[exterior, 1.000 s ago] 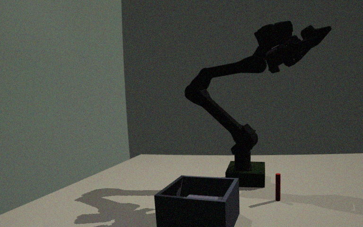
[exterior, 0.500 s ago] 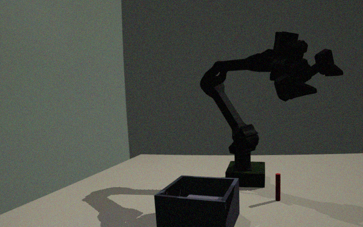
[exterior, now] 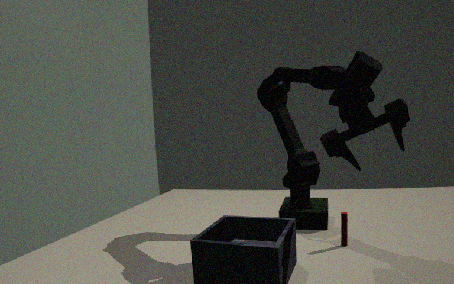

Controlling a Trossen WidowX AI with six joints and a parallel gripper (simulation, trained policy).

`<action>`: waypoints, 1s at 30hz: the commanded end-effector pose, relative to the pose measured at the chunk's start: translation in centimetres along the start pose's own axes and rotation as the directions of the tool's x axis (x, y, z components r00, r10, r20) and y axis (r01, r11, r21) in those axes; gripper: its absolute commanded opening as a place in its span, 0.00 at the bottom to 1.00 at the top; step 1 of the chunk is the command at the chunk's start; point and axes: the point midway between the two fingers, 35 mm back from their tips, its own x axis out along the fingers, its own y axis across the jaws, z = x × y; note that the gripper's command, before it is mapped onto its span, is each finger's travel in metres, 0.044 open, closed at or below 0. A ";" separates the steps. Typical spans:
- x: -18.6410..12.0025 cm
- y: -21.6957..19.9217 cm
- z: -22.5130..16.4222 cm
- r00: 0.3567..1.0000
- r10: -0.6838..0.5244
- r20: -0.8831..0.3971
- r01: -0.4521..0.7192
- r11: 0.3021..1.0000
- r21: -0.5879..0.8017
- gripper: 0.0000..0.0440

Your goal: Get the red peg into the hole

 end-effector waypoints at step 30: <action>4.5 -11.8 -11.4 0.747 -0.474 -0.466 0.639 0.704 0.310 1.00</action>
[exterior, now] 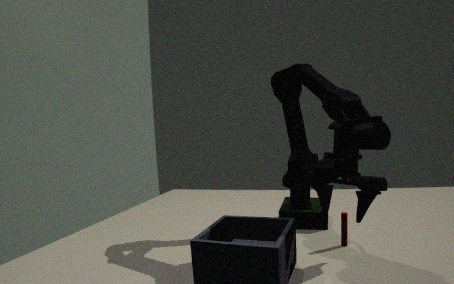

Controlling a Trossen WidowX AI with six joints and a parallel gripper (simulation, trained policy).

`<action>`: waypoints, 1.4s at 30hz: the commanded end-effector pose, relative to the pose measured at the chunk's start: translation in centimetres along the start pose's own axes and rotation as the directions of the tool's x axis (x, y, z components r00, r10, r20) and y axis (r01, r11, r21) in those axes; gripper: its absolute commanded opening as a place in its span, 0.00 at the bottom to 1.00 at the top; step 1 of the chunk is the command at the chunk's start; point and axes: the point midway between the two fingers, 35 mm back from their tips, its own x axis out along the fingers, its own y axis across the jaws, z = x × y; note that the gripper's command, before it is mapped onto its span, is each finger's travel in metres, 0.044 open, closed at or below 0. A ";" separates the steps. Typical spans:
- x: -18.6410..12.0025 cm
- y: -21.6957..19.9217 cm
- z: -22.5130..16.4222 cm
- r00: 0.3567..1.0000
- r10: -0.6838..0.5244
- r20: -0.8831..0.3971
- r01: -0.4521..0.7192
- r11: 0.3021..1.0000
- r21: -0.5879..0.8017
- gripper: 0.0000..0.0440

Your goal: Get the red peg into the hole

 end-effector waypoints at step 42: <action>0.3 -0.4 2.5 1.000 0.009 0.014 -0.010 0.997 0.070 0.00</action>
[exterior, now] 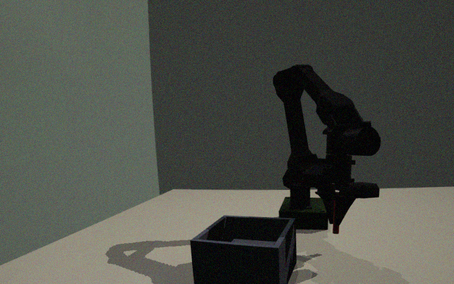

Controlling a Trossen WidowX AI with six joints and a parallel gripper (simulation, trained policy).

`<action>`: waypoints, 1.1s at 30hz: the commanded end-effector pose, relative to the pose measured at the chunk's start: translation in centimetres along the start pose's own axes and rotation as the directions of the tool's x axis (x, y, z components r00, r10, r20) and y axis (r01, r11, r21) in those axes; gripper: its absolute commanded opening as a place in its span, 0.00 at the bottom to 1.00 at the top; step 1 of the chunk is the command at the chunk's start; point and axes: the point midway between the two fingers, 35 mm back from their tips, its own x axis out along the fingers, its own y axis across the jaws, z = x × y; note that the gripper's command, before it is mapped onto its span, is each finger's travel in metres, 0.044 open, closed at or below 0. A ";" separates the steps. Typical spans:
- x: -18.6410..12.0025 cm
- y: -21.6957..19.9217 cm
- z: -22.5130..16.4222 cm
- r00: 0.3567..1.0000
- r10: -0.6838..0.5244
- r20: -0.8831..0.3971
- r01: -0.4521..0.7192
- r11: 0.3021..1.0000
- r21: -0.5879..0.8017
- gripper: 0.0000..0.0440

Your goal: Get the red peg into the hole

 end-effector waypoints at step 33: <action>-5.3 -0.1 14.0 0.978 0.002 0.207 -0.020 0.996 0.085 0.00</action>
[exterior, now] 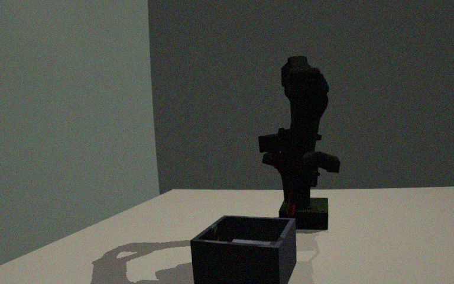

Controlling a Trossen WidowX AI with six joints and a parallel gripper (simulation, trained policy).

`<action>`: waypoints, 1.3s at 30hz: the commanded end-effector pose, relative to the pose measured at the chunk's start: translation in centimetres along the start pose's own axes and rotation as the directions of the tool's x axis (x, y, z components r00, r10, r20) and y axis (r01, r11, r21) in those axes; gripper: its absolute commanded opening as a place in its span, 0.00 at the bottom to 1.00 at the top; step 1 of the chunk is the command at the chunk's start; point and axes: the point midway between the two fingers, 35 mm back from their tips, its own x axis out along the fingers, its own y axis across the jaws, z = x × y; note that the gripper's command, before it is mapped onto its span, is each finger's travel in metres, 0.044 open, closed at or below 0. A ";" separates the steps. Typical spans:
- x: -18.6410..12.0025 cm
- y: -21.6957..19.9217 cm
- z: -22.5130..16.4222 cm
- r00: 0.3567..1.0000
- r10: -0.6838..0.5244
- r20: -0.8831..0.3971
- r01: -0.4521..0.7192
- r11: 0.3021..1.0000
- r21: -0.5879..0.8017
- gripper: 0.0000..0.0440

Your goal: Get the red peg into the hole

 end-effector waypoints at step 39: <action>8.9 -1.7 7.1 0.996 -0.072 -0.056 0.077 0.992 0.104 0.21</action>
